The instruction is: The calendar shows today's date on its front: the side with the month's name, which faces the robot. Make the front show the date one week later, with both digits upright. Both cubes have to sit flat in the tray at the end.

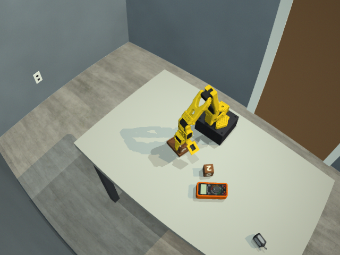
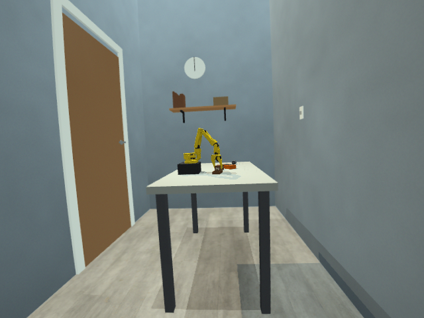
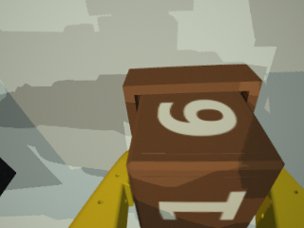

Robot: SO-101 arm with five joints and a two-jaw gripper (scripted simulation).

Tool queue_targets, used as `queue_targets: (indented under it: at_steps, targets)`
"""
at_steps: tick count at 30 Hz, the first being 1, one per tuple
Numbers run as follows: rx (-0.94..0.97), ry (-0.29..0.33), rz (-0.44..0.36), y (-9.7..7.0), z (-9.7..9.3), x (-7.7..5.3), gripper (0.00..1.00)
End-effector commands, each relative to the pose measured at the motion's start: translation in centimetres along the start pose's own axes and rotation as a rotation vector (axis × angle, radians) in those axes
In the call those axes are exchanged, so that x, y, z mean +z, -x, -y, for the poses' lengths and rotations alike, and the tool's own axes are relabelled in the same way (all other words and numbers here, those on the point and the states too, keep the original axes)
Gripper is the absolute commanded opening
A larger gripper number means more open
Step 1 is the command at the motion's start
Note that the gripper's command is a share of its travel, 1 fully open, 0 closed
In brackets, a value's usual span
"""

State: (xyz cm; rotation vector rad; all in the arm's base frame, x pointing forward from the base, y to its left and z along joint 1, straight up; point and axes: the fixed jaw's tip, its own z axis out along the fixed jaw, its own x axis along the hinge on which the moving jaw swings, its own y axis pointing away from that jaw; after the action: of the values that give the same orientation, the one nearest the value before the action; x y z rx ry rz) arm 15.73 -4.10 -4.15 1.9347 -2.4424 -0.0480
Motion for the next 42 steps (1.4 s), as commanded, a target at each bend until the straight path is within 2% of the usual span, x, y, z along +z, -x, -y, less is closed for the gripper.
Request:
queue_targets:
  at_steps: [1, 42]
  targets:
    - [0.016, -0.019, 0.001, -0.14, 0.55, -0.43, 0.00]
    - [0.016, -0.019, 0.002, -0.16, 0.85, -1.10, 0.00]
